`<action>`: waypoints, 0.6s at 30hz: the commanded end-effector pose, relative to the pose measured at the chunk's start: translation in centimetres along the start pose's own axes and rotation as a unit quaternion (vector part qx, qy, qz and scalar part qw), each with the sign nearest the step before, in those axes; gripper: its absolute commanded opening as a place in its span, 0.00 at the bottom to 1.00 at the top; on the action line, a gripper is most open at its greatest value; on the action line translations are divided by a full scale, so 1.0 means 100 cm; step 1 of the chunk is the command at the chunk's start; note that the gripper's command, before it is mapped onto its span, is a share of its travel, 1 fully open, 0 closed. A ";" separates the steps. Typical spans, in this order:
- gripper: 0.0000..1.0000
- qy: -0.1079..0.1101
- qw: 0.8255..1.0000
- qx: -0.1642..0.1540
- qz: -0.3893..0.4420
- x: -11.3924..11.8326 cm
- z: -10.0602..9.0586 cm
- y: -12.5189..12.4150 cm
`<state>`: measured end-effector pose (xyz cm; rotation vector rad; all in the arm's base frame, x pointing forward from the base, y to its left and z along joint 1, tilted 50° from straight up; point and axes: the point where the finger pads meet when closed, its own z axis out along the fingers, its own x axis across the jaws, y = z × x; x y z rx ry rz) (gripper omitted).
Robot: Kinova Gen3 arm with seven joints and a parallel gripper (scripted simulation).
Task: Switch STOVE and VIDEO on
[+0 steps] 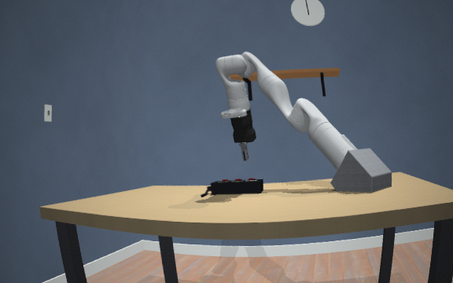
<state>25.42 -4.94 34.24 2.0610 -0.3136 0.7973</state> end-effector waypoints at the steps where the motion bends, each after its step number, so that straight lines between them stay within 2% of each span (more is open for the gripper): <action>1: 0.00 0.000 1.000 0.000 0.000 0.000 0.000 0.000; 12: 0.00 0.000 1.000 0.000 0.000 0.000 0.000 0.000; 13: 1.00 0.000 1.000 0.000 0.000 0.000 0.000 0.000; 18: 1.00 0.000 1.000 0.000 0.000 0.000 0.000 0.000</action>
